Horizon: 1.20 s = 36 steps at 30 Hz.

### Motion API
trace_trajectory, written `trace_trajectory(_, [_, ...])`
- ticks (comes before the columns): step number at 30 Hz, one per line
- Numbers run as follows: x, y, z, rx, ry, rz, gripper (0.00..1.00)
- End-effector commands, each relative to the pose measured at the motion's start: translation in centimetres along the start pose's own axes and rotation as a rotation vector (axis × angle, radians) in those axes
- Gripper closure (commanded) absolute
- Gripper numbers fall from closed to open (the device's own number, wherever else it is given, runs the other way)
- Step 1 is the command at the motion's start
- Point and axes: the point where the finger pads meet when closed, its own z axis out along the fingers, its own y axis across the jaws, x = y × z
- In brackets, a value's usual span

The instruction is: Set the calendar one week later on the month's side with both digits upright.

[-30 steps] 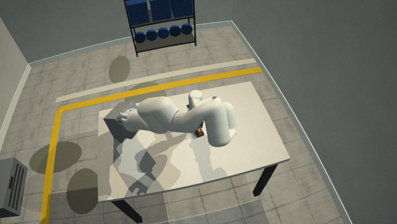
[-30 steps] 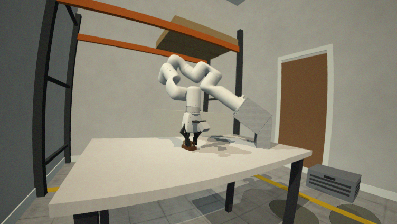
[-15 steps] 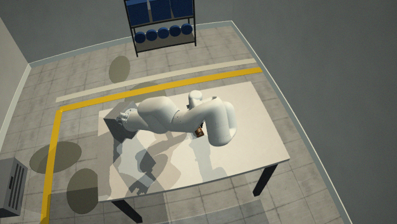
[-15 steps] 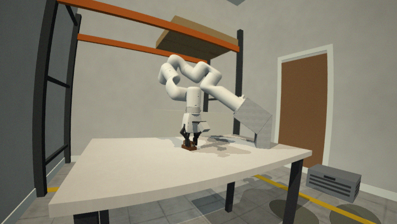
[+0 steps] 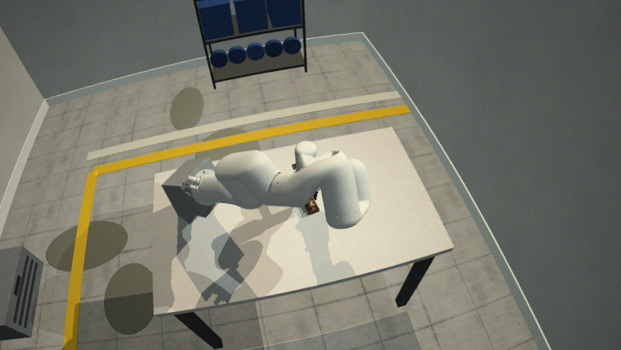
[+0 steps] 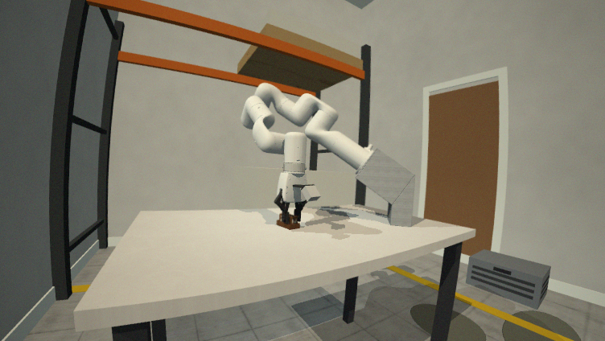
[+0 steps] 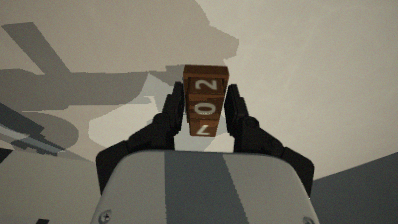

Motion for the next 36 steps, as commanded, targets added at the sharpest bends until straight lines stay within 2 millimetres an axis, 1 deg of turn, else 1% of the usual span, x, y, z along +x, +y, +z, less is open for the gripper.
trace_trajectory(1, [0.09, 0.06, -0.07, -0.002, 0.002, -0.001, 0.51])
trace_trajectory(7, [0.09, 0.06, -0.07, -0.002, 0.002, -0.001, 0.51])
trace_trajectory(8, [0.09, 0.06, -0.07, -0.002, 0.002, -0.001, 0.71])
trace_trajectory(36, [0.09, 0.06, -0.07, -0.002, 0.002, -0.001, 0.71])
